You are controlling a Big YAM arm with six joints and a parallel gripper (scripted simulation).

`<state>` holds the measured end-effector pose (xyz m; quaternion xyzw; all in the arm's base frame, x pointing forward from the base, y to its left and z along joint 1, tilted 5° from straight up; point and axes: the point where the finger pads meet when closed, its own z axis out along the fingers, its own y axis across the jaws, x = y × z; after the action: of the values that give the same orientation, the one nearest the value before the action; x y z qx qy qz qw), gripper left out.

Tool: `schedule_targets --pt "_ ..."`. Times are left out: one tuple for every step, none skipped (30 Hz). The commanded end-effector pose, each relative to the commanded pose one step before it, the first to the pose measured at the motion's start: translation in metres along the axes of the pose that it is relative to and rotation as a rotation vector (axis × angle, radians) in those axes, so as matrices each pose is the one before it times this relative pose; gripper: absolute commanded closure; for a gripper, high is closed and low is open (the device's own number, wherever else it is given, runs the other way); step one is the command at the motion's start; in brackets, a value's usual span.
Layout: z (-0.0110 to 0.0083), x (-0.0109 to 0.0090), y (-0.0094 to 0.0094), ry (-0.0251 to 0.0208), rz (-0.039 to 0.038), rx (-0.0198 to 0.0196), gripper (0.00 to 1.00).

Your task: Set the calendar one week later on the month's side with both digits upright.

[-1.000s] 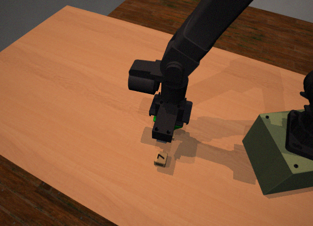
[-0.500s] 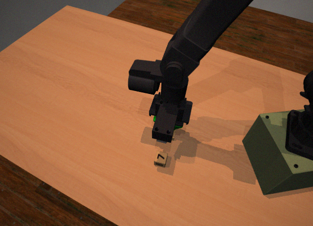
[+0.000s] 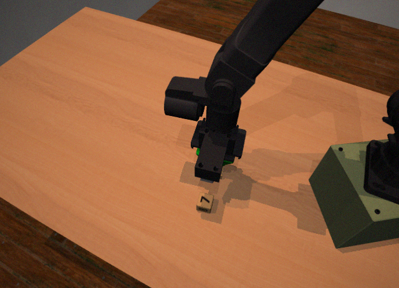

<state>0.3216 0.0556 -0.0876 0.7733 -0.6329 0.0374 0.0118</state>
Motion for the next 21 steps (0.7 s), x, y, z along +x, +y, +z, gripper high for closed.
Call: schedule_targets --pt "0.00329 0.00249 -0.00349 0.00017 -0.00431 0.01018 0.73" --pt "-0.00043 0.00003 -0.00157 0.00001 0.00019 0.00267 0.73" --pt "-0.00015 0.00001 -0.00055 0.00000 0.00009 0.00092 0.73" --pt "0.00000 0.00000 -0.00001 0.00000 0.00003 0.00001 0.73" --pt "0.00000 0.00000 0.00001 0.00000 0.00000 -0.00001 0.73" --pt "0.00000 0.00000 0.00000 0.00000 0.00000 0.00000 0.73" --pt "0.00000 0.00000 -0.00001 0.00000 0.00000 0.00001 0.73" --pt "0.00000 0.00000 0.00000 0.00000 0.00000 0.00000 0.73" --pt "0.00000 0.00000 0.00001 0.00000 0.00000 -0.00001 0.73" --pt "0.00000 0.00000 0.00000 0.00000 0.00000 0.00000 0.73" --pt "0.00000 0.00000 0.00000 0.00000 0.00000 0.00000 0.73" --pt "0.00000 0.00000 0.00000 0.00000 0.00000 0.00000 0.73" --pt "0.00000 0.00000 0.00000 0.00000 0.00000 0.00000 0.73" --pt "0.00000 0.00000 0.00000 0.00000 0.00000 0.00001 0.73" --pt "0.00000 0.00000 0.00000 0.00000 0.00000 0.00000 0.73" --pt "0.00000 0.00000 0.00000 0.00000 0.00000 -0.00001 0.73" --pt "0.00000 0.00000 0.00000 0.00000 0.00000 0.00000 0.73" --pt "0.00000 0.00000 0.00000 0.00000 0.00000 0.00001 0.73" --pt "0.00000 0.00000 0.00000 0.00000 0.00000 0.00000 0.73" --pt "0.00000 0.00000 -0.00001 0.00000 0.00000 0.00002 0.73" --pt "-0.00002 0.00000 -0.00008 0.00000 0.00001 0.00012 0.73"
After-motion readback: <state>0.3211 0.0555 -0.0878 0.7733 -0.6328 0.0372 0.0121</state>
